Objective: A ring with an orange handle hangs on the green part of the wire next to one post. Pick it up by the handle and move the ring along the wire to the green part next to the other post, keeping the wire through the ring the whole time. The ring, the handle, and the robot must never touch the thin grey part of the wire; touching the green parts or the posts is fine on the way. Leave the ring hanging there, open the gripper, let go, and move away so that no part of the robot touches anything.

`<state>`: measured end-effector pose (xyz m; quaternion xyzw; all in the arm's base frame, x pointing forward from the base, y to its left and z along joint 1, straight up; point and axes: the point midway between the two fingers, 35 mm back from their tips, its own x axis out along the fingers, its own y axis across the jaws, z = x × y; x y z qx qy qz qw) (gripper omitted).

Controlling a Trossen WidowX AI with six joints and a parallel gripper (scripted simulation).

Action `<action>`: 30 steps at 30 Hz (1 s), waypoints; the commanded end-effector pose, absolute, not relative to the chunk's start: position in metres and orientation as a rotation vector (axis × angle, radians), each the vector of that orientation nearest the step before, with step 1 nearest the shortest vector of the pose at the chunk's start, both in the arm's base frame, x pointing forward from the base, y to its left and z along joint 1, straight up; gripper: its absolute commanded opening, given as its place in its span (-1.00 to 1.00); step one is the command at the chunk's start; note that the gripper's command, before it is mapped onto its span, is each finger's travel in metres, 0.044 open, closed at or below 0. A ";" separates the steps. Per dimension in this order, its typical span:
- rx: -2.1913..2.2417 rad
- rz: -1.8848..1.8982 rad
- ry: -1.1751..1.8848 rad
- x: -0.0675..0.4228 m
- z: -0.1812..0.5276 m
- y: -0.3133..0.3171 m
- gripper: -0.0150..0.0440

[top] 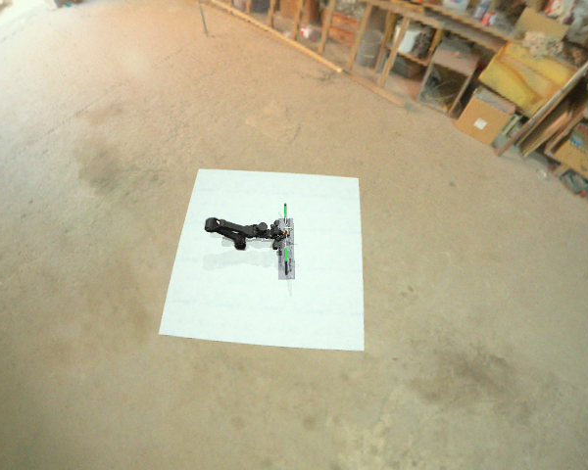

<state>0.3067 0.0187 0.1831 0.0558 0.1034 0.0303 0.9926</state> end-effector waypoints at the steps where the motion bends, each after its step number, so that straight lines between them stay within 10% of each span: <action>1: -0.032 0.077 0.198 0.308 0.181 0.005 -1.00; 30: -0.727 0.151 0.134 0.318 0.198 -0.052 -1.00</action>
